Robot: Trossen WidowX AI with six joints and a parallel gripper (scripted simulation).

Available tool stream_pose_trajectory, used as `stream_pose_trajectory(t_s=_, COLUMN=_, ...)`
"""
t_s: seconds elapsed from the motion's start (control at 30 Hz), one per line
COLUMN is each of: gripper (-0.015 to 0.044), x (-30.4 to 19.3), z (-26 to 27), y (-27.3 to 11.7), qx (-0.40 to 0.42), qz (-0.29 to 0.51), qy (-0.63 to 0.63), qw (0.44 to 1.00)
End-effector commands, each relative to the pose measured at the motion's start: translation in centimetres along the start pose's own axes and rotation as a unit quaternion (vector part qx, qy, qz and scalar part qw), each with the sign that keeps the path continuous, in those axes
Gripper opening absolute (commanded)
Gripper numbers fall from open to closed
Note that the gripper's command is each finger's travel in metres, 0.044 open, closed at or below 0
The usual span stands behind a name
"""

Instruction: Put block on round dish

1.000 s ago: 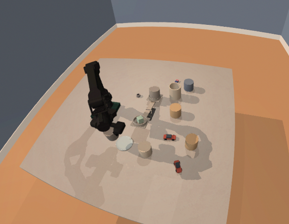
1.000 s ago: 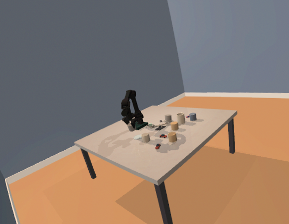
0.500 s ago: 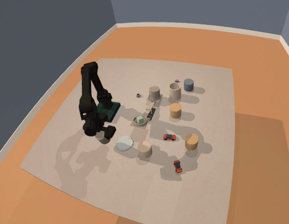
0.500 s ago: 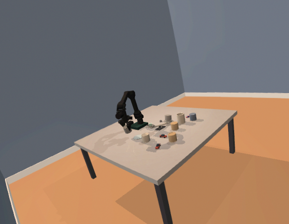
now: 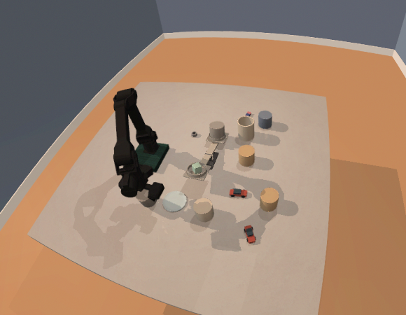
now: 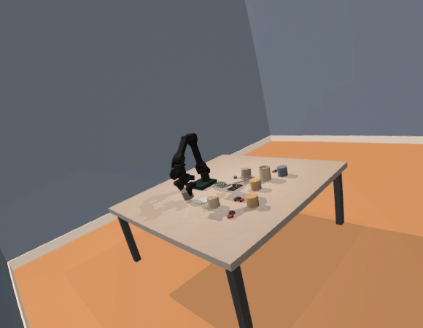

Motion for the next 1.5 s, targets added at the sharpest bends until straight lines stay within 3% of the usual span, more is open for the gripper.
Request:
stream_pose_trajectory(t_s=0.0, gripper=0.0, x=0.0, z=0.0, y=0.4, qx=0.0, qz=0.001, qy=-0.001, qw=1.0)
stream_pose_trajectory(t_s=0.47, gripper=0.0, x=-0.1, z=0.0, y=2.4, qx=0.0, qz=0.001, qy=-0.001, qw=1.0)
stream_pose_trajectory(t_s=1.03, gripper=0.044, x=-0.1, z=0.0, y=1.1, qx=-0.001, qz=0.002, qy=0.0, qw=1.0)
stream_pose_trajectory(t_s=1.2, gripper=0.044, x=-0.1, z=0.0, y=-3.4, qx=0.0, qz=0.001, qy=-0.001, qw=1.0)
stream_pose_trajectory(t_s=1.33, gripper=0.044, x=0.0, z=0.0, y=-3.5, qx=0.0, qz=0.001, qy=-0.001, qw=1.0)
stream_pose_trajectory(t_s=1.47, gripper=0.0335, x=0.0, z=-0.8, y=-4.0, qx=-0.013, qz=0.013, qy=0.004, qw=1.0)
Point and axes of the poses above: the point midway between the two fingers, 35 mm back from their tips, its own y axis out along the fingers, its own z axis across the jaws, x = y × z, the point moved 7 cm from there along -y, back along the fingers, and after that the axes turned 1 degree about y, right-handed, at the moved point
